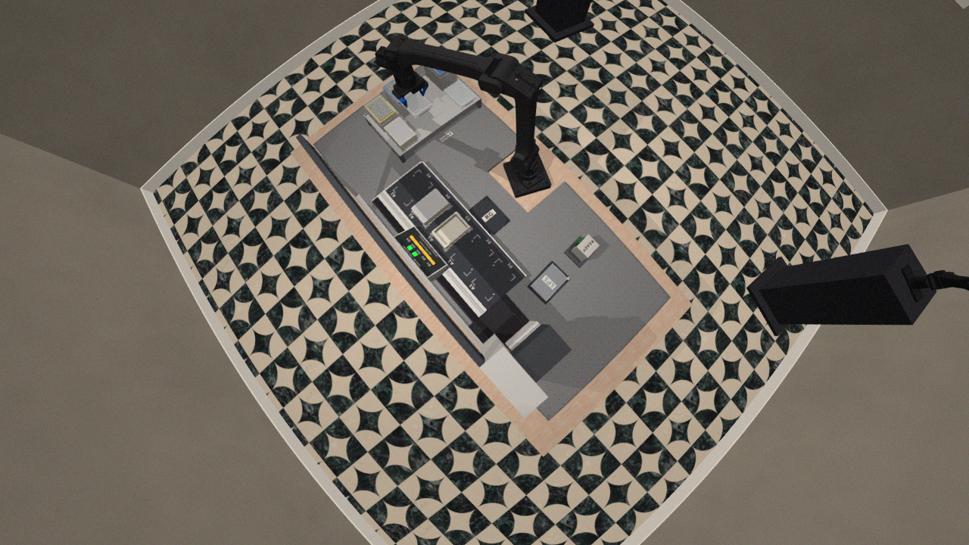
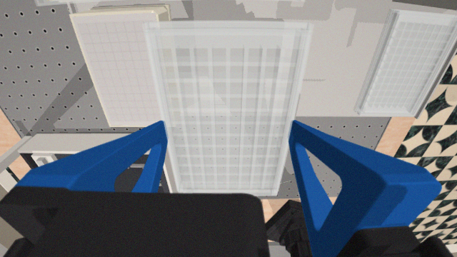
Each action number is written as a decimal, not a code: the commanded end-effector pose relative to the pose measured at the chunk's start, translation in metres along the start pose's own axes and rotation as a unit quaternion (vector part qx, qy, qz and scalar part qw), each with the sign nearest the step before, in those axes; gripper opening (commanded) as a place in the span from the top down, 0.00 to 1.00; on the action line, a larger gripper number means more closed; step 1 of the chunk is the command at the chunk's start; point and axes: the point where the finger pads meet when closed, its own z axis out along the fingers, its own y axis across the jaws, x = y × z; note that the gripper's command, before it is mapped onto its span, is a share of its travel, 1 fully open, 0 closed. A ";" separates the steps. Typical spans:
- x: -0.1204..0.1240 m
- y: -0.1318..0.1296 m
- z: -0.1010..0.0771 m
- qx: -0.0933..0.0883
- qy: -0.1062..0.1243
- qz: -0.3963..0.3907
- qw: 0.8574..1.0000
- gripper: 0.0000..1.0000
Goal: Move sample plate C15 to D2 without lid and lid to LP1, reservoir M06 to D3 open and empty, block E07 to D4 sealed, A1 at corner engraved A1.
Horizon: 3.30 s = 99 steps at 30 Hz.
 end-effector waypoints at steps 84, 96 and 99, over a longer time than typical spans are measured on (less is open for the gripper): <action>-0.008 -0.005 -0.026 -0.006 -0.016 0.004 1.000 1.00; 0.022 0.004 -0.028 -0.009 -0.021 0.000 1.000 1.00; 0.028 0.004 -0.028 -0.010 -0.023 0.000 1.000 1.00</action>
